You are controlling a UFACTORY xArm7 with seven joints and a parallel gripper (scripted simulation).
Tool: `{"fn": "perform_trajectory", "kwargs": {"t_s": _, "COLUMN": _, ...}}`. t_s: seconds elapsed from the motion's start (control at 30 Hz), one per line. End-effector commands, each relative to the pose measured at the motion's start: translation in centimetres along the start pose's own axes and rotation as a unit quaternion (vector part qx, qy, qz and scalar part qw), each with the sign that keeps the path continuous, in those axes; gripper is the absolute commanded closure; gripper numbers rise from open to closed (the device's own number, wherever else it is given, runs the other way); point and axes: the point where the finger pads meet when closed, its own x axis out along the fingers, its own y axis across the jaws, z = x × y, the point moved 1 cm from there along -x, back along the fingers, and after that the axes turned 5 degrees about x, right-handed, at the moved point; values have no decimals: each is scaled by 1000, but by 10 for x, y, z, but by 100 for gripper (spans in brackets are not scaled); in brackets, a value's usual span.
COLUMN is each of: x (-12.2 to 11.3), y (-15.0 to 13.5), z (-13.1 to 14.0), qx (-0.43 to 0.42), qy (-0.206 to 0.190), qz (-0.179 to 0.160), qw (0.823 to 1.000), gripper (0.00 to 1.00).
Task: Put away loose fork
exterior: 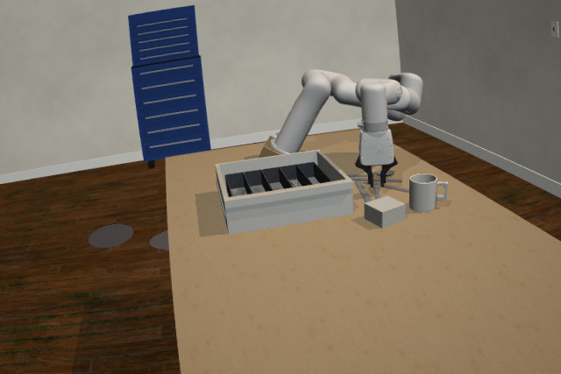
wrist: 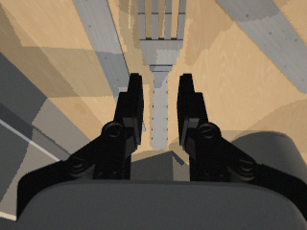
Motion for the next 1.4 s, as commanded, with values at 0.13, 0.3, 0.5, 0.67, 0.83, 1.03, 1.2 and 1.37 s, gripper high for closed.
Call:
{"fn": "perform_trajectory", "kwargs": {"t_s": 0.13, "x": -1, "y": 0, "z": 1, "qx": 0, "qy": -2, "qz": 1, "qw": 1000, "gripper": 72}}
{"fn": "perform_trajectory", "kwargs": {"t_s": 0.3, "x": 2, "y": 0, "z": 1, "qx": 0, "qy": -2, "qz": 1, "qw": 1000, "gripper": 72}}
{"fn": "perform_trajectory", "kwargs": {"t_s": 0.5, "x": 7, "y": 0, "z": 1, "qx": 0, "qy": -2, "qz": 1, "qw": 1000, "gripper": 72}}
{"fn": "perform_trajectory", "kwargs": {"t_s": 0.67, "x": 11, "y": 0, "z": 1, "qx": 0, "qy": -2, "qz": 1, "qw": 1000, "gripper": 72}}
{"fn": "perform_trajectory", "kwargs": {"t_s": 0.83, "x": 17, "y": 0, "z": 1, "qx": 0, "qy": -2, "qz": 1, "qw": 1000, "gripper": 72}}
{"fn": "perform_trajectory", "kwargs": {"t_s": 1.03, "x": 23, "y": 0, "z": 1, "qx": 0, "qy": -2, "qz": 1, "qw": 1000, "gripper": 72}}
{"fn": "perform_trajectory", "kwargs": {"t_s": 1.2, "x": 25, "y": 0, "z": 1, "qx": 0, "qy": -2, "qz": 1, "qw": 1000, "gripper": 72}}
{"fn": "perform_trajectory", "kwargs": {"t_s": 1.37, "x": 26, "y": 0, "z": 1, "qx": 0, "qy": -2, "qz": 1, "qw": 1000, "gripper": 72}}
